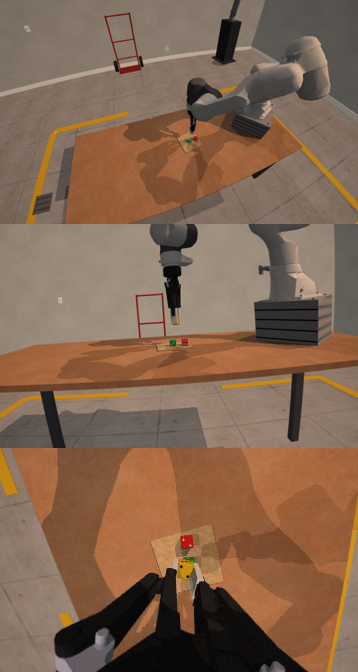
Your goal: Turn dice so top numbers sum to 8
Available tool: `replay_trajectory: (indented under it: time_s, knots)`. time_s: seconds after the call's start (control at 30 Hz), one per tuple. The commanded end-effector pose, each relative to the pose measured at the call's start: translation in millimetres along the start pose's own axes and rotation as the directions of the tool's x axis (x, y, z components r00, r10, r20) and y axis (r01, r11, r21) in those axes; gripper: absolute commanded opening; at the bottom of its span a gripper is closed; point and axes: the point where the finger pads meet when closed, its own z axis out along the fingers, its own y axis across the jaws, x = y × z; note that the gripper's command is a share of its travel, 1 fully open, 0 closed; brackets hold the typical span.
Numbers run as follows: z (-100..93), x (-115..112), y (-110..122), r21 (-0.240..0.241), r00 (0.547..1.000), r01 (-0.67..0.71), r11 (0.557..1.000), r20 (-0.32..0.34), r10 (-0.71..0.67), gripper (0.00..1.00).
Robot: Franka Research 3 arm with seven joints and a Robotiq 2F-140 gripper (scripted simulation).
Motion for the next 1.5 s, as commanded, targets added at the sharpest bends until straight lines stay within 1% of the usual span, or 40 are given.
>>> replay_trajectory:
  time_s: [0.0,0.07,0.27,0.3,0.33,0.47,0.53,0.57,0.6,0.83,0.93,1.03,1.1,1.23,1.3,1.37,1.4,1.47]
  knots:
    - [0.8,0,28,0.006,0.985,0.172,0.985,0.003,-0.172,0.13]
    - [1.3,1,39,0.006,0.977,0.212,0.977,0.003,-0.212,0.13]
    - [3.4,10,91,0.007,0.921,0.39,0.921,0.004,-0.39,0.13]
    - [3.4,10,92,0.007,0.92,0.392,0.92,0.004,-0.392,0.13]
    - [3.8,14,107,0.007,0.897,0.441,0.897,0.005,-0.441,0.13]
    - [4.6,23,138,0.007,0.842,0.54,0.842,0.008,-0.54,0.13]
    - [4.6,23,138,0.007,0.842,0.54,0.842,0.008,-0.54,0.13]
    - [4.8,26,147,0.007,0.824,0.566,0.824,0.009,-0.566,0.13]
    - [4.9,27,150,0.007,0.818,0.575,0.818,0.009,-0.576,0.13]
    - [1.5,25,146,0.009,0.813,0.583,0.813,0.008,-0.583,0.13]
    - [-4.5,21,140,0.011,0.804,0.595,0.804,0.008,-0.595,0.13]
    - [-15.2,16,131,0.009,0.789,0.615,0.789,0.011,-0.615,0.13]
    - [-15.2,16,131,0.009,0.789,0.615,0.789,0.011,-0.615,0.13]
    - [-38.8,7,119,-0.011,0.757,0.653,0.757,0.03,-0.652,0.13]
    - [-54.8,4,115,-0.034,0.736,0.677,0.735,0.054,-0.675,0.13]
    - [-73.4,1,113,-0.068,0.709,0.705,0.706,0.092,-0.699,0.13]
    - [-80.3,0,114,-0.082,0.698,0.715,0.694,0.109,-0.707,0.13]
    - [-87.6,0,115,-0.097,0.687,0.726,0.68,0.13,-0.715,0.13]
